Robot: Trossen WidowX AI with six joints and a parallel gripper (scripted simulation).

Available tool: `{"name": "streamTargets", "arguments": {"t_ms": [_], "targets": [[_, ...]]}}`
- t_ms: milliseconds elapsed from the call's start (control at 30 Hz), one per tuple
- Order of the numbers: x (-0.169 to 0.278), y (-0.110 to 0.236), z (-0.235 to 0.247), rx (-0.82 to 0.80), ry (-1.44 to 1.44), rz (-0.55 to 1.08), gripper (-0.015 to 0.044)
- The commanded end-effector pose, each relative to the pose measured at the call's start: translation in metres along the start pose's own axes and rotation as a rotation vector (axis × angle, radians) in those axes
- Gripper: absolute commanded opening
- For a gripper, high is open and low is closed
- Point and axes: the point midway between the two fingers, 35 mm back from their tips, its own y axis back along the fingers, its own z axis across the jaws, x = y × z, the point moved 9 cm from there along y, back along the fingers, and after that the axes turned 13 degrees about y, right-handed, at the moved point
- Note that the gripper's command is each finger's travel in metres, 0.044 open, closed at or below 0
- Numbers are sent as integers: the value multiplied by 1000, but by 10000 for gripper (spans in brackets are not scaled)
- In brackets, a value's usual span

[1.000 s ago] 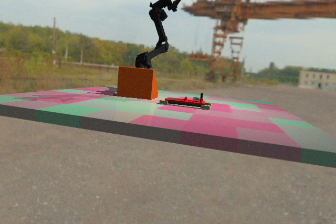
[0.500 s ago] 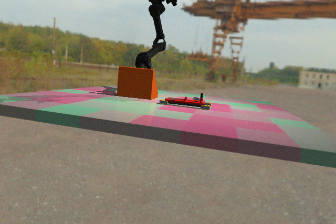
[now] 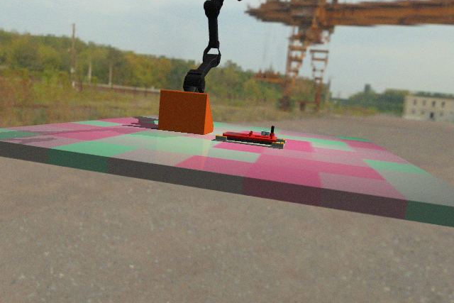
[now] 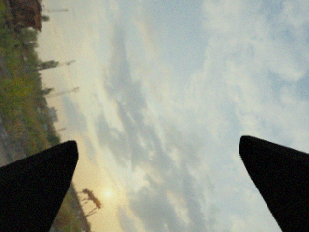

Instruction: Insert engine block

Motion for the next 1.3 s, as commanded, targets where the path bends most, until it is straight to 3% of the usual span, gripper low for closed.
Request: {"name": "streamTargets", "arguments": {"t_ms": [0,633,1267], "targets": [[15,-11,8,-19,-29,10,440],[82,-72,77,-244,-147,80,440],[126,-117,200,-647,-152,145,440]]}}
